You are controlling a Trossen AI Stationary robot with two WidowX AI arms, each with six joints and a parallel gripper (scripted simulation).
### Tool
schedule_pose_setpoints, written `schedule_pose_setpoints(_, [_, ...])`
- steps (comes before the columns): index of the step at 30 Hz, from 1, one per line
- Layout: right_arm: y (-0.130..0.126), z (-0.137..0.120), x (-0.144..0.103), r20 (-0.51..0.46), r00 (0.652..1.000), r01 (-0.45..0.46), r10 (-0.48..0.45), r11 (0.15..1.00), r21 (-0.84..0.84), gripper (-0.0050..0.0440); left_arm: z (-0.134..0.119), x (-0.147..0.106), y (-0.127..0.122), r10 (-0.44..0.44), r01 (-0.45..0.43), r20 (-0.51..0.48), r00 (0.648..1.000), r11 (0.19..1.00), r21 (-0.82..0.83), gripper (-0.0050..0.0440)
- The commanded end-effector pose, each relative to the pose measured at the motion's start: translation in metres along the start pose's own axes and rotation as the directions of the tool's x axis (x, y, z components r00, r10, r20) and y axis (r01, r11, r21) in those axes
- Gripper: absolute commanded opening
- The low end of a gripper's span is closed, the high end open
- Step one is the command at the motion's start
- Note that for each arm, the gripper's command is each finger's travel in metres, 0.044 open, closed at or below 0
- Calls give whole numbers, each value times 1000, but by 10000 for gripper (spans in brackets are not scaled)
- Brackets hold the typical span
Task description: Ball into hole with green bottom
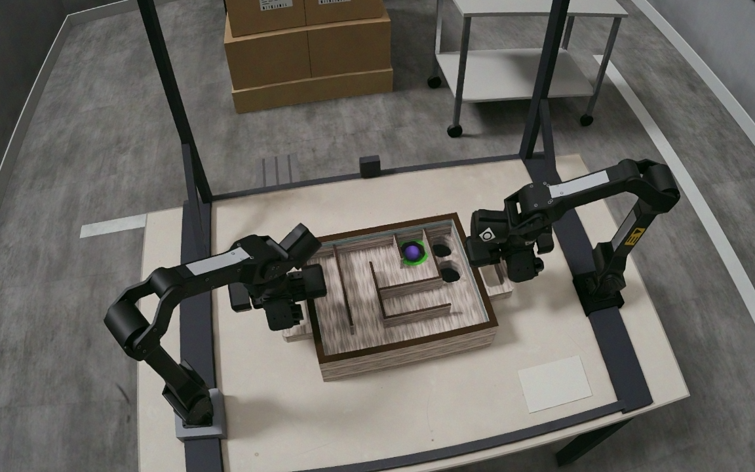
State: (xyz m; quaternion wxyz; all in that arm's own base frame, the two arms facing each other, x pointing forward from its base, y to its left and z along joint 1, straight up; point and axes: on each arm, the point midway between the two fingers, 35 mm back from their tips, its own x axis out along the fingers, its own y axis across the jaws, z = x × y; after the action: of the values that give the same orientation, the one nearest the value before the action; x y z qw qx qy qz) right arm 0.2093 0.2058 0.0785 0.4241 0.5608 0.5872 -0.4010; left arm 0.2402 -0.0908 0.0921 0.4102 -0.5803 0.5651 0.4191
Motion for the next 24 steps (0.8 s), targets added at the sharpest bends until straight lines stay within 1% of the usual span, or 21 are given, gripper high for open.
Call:
schedule_pose_setpoints(1, [-1,1,0,1,1000,4,-4,1000,2,175,-2,-4,-2,-15,15,-6,1000,1000,5,175])
schedule_pose_setpoints(5, [-1,1,0,1,1000,4,-4,1000,2,175,-2,-4,-2,-15,15,-6,1000,1000,5,175])
schedule_pose_setpoints(6, [-1,1,0,1,1000,4,-4,1000,2,175,-4,-12,-5,-34,34,-11,999,999,11,175])
schedule_pose_setpoints(9, [-1,1,0,1,1000,4,-4,1000,2,175,-4,-23,-5,-35,36,-11,999,999,12,175])
schedule_pose_setpoints(14, [-1,1,0,1,1000,4,-4,1000,2,175,-3,-28,-4,-33,33,-10,999,999,11,175])
schedule_pose_setpoints(17, [-1,1,0,1,1000,4,-4,1000,2,175,-3,-39,-4,-35,35,-10,999,999,11,175])
schedule_pose_setpoints(18, [-1,1,0,1,1000,4,-4,1000,2,175,-3,-39,-4,-34,34,-10,999,999,11,175])
schedule_pose_setpoints(24, [-1,1,0,1,1000,4,-4,1000,2,175,-3,-56,-4,-35,35,-9,999,999,11,175])
